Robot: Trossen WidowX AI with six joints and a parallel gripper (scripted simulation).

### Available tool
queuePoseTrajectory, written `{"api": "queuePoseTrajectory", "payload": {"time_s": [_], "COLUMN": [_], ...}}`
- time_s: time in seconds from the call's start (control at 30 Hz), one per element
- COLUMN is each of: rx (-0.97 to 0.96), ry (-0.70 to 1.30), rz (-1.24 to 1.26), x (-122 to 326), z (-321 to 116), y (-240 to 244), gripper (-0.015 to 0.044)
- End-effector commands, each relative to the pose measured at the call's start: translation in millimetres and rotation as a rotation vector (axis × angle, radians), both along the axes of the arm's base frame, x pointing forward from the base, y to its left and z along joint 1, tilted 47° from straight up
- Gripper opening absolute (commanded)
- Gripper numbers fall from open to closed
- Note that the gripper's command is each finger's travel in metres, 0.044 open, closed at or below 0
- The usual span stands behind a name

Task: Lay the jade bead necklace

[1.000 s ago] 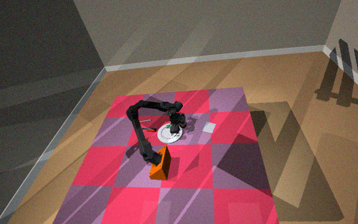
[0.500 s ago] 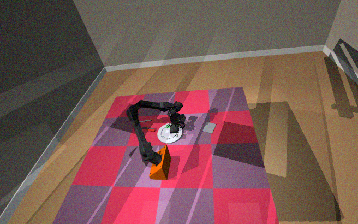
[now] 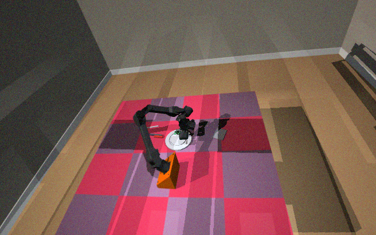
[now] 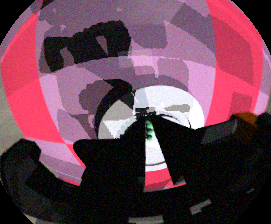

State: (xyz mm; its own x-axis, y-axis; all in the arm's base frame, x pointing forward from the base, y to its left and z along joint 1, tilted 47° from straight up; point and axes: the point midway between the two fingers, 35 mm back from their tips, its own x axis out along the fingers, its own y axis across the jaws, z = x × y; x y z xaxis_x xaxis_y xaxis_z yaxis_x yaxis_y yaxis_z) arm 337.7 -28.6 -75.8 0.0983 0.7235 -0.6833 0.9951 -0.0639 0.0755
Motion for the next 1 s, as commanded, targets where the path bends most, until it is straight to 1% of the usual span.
{"api": "queuePoseTrajectory", "payload": {"time_s": [0.0,0.07,0.63,0.97], "rx": [-0.002,-0.002,0.0,-0.002], "ry": [0.0,0.0,0.001,0.0], "rz": [0.0,0.0,0.002,0.0], "x": [0.3,0.5,-0.3,-0.6], "z": [-3.5,-4.8,-1.2,0.9], "y": [2.3,3.9,1.1,-1.1], "gripper": [0.0,0.0,0.044,0.044]}}
